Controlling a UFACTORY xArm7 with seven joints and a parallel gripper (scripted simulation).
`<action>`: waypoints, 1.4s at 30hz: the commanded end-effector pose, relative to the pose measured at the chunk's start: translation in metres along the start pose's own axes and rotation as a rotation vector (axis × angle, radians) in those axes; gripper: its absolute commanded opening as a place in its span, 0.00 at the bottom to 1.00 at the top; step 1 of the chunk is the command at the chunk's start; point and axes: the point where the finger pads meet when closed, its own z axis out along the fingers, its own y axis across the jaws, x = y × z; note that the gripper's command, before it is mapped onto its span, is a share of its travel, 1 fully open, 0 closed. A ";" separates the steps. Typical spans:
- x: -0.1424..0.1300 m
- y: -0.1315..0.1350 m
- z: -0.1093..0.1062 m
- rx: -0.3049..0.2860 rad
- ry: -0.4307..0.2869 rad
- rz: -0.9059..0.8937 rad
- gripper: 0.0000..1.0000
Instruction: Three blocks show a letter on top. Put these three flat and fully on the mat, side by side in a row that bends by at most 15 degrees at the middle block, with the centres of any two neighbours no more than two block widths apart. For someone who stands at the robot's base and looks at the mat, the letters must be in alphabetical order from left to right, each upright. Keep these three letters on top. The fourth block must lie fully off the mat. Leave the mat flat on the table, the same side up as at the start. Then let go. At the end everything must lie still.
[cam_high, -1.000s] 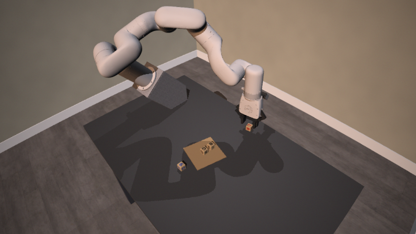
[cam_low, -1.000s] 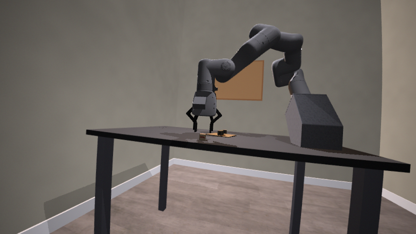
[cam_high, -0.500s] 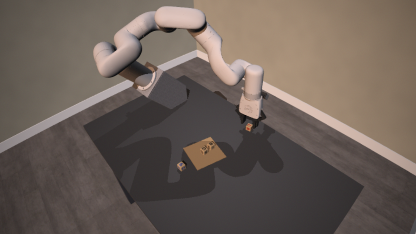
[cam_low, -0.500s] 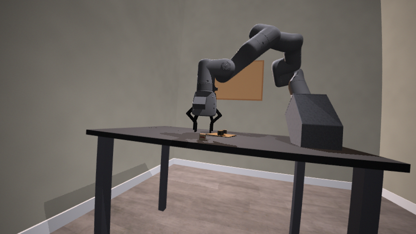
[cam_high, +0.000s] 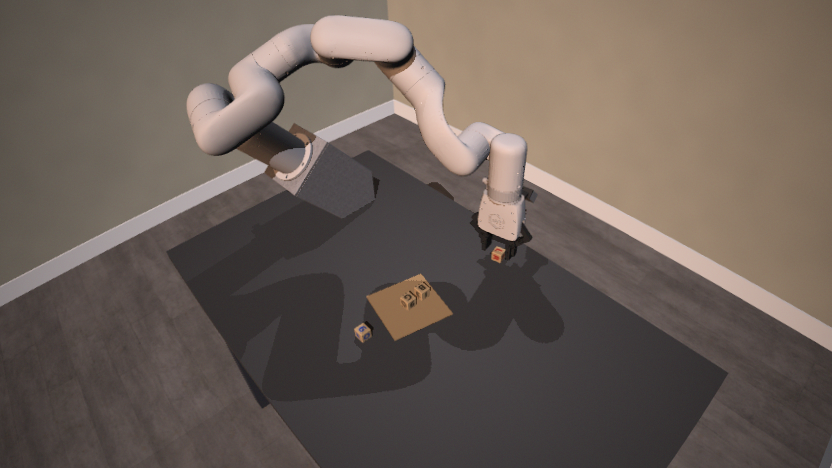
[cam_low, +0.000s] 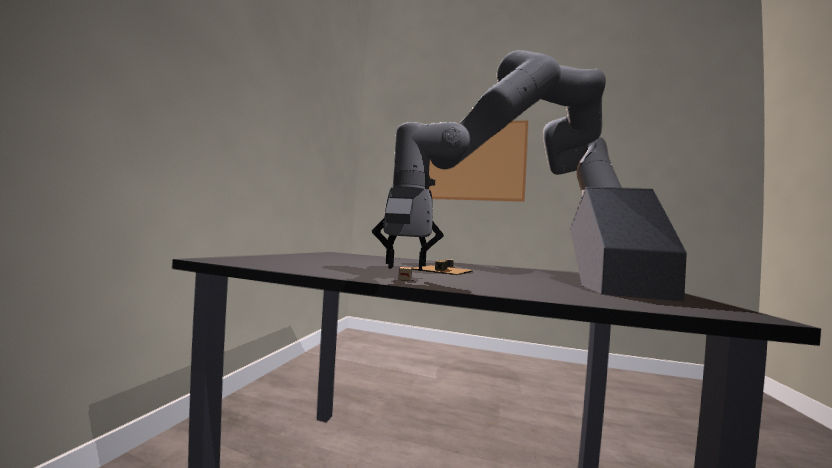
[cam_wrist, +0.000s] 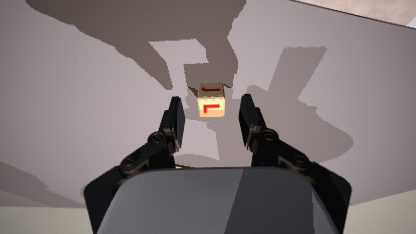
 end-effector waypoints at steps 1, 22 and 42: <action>0.001 0.002 0.003 -0.005 0.002 -0.001 0.63; 0.001 0.002 0.018 -0.005 0.002 -0.001 0.63; 0.001 0.002 0.018 -0.005 0.002 -0.001 0.63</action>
